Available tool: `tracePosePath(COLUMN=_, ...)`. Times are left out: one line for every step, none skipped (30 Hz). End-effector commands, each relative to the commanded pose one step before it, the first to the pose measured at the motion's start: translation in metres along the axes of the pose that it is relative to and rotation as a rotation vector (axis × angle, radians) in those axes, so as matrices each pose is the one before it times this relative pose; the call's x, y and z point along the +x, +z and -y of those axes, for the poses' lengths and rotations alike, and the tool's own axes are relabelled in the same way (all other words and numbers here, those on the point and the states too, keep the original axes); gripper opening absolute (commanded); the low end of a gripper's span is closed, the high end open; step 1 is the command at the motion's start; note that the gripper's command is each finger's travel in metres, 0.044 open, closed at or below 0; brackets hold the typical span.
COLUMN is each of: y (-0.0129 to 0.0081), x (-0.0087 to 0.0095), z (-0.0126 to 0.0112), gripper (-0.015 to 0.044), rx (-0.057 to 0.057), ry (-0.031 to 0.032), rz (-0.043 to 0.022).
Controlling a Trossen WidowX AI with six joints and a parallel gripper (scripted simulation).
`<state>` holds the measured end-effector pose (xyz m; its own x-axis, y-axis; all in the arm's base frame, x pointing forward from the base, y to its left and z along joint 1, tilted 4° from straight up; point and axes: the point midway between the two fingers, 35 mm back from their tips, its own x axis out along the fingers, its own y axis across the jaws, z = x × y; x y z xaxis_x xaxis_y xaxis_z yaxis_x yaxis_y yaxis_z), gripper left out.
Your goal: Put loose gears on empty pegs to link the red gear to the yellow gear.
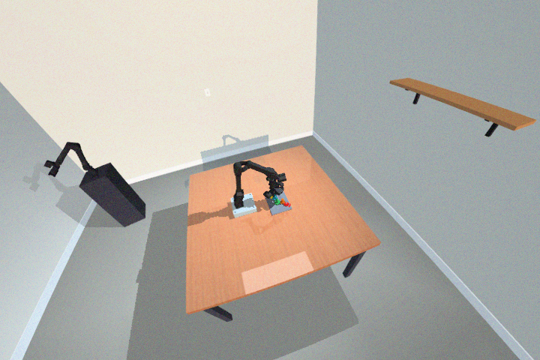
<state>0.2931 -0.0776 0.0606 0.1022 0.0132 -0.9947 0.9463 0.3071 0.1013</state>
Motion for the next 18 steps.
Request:
tracePosePath(y=0.00026, x=0.00104, z=0.00003, gripper=0.0000, rx=0.0486, ry=0.00080, rz=-0.00219)
tracePosePath(y=0.00004, x=0.00008, z=-0.00010, gripper=0.0000, rx=-0.0074, ry=0.00001, rz=0.00000)
tracePosePath(y=0.00002, x=0.00006, z=-0.00014, gripper=0.0000, rx=-0.0125, ry=0.00002, rz=0.00000)
tracePosePath(y=-0.00001, x=0.00004, z=-0.00012, gripper=0.0000, rx=-0.0133, ry=0.00001, rz=0.00000)
tracePosePath(y=-0.00004, x=0.00004, z=-0.00013, gripper=0.0000, rx=-0.0166, ry=0.00002, rz=0.00000)
tracePosePath(y=-0.00008, x=0.00005, z=-0.00013, gripper=0.0000, rx=-0.0213, ry=0.00002, rz=-0.00001)
tracePosePath(y=-0.00009, x=0.00003, z=-0.00009, gripper=0.0000, rx=-0.0207, ry=0.00001, rz=-0.00001)
tracePosePath(y=-0.00011, x=0.00003, z=-0.00007, gripper=0.0000, rx=-0.0223, ry=0.00001, rz=-0.00001)
tracePosePath(y=-0.00013, x=0.00004, z=-0.00005, gripper=0.0000, rx=-0.0254, ry=0.00001, rz=-0.00001)
tracePosePath(y=-0.00015, x=0.00004, z=-0.00002, gripper=0.0000, rx=-0.0285, ry=0.00001, rz=-0.00001)
tracePosePath(y=-0.00013, x=0.00003, z=0.00001, gripper=0.0000, rx=-0.0252, ry=0.00000, rz=-0.00001)
tracePosePath(y=-0.00013, x=0.00002, z=0.00004, gripper=0.0000, rx=-0.0254, ry=0.00000, rz=-0.00001)
tracePosePath(y=-0.00012, x=0.00003, z=0.00007, gripper=0.0000, rx=-0.0265, ry=0.00000, rz=-0.00001)
tracePosePath(y=-0.00011, x=0.00004, z=0.00010, gripper=0.0000, rx=-0.0274, ry=-0.00001, rz=-0.00001)
tracePosePath(y=-0.00009, x=0.00003, z=0.00012, gripper=0.0000, rx=-0.0277, ry=-0.00001, rz=0.00000)
tracePosePath(y=-0.00006, x=0.00014, z=0.00014, gripper=0.0000, rx=-0.0274, ry=-0.00001, rz=0.00000)
tracePosePath(y=-0.00003, x=0.00022, z=0.00015, gripper=0.0000, rx=-0.0265, ry=-0.00001, rz=0.00000)
tracePosePath(y=0.00000, x=0.00029, z=0.00015, gripper=0.0000, rx=-0.0251, ry=-0.00001, rz=0.00000)
